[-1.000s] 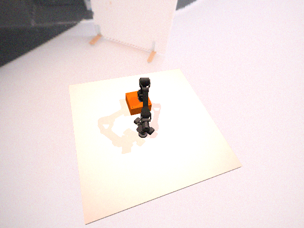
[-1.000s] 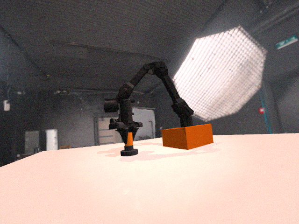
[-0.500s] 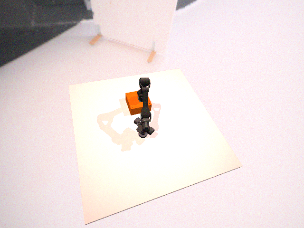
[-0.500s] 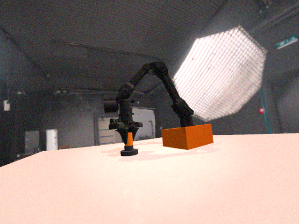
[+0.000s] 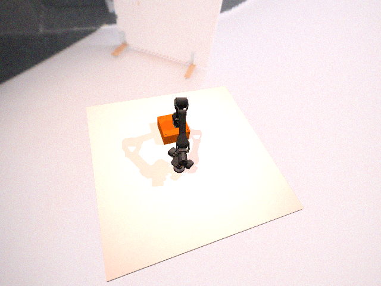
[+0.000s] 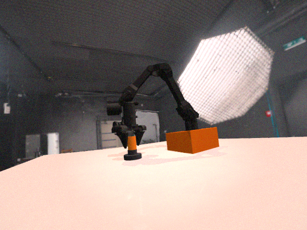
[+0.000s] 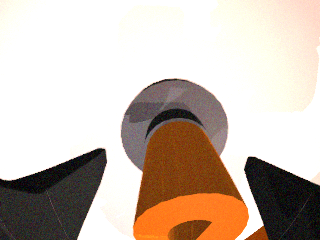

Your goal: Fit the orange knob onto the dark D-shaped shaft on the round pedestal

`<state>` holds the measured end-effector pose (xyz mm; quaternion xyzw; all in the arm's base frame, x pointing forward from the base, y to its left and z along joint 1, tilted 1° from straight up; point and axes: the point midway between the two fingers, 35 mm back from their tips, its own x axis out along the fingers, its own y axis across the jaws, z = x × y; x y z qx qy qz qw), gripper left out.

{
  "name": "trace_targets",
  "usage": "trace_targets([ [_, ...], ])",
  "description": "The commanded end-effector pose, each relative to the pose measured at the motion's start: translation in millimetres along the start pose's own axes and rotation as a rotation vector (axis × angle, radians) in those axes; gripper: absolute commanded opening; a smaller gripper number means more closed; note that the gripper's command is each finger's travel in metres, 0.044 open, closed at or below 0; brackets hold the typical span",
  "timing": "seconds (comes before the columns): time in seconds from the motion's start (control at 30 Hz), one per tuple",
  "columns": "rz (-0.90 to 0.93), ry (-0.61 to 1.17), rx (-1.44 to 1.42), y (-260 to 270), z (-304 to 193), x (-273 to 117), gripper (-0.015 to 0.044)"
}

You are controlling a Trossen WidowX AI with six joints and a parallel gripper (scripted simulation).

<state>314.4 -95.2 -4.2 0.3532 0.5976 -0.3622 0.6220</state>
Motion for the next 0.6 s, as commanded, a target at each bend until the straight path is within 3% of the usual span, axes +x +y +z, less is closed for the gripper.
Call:
trace_targets([
  [0.0, 0.0, 0.0, 0.0, 0.0, 0.0, -0.3, 0.044],
  [0.07, 0.0, 0.0, 0.0, 1.2, 1.2, -12.1, 0.044],
  [0.23, 0.0, 0.0, 0.0, 0.0, 0.0, -92.8, 0.044],
  [0.57, 0.001, 0.0, 0.0, 3.0, 3.2, -96.0, 0.044],
])
